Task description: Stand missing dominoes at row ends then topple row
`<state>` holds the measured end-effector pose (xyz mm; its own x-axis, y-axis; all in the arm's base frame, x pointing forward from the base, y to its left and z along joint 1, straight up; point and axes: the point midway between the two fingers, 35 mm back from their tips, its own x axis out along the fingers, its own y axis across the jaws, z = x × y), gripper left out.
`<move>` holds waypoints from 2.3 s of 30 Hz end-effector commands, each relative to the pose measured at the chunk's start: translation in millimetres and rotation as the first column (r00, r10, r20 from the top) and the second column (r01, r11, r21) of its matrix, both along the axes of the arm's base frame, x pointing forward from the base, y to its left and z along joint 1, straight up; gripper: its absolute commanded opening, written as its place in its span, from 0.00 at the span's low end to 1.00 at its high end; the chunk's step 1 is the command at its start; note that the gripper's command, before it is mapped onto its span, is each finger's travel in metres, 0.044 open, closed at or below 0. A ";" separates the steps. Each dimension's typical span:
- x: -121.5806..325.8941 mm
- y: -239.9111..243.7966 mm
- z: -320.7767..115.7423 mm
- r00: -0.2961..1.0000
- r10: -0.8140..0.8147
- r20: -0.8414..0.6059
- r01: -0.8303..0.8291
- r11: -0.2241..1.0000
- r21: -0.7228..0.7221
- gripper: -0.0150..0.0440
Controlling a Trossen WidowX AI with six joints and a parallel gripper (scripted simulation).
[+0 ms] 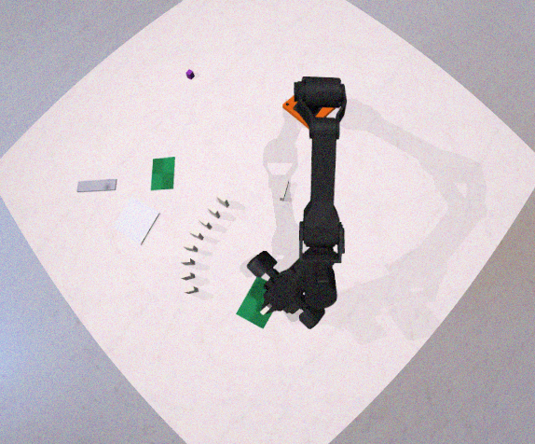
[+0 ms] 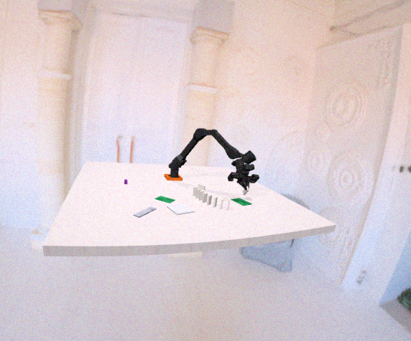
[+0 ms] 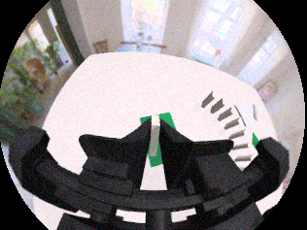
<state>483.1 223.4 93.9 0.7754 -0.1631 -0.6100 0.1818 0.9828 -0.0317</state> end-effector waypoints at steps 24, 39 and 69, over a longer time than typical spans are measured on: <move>-36.6 2.7 11.2 0.904 -0.053 0.424 0.120 0.984 -0.135 0.30; -84.0 -18.0 16.9 0.812 -0.154 0.563 0.261 0.959 -0.114 0.30; -124.1 -41.1 17.0 0.748 -0.250 0.615 0.364 0.929 -0.065 0.30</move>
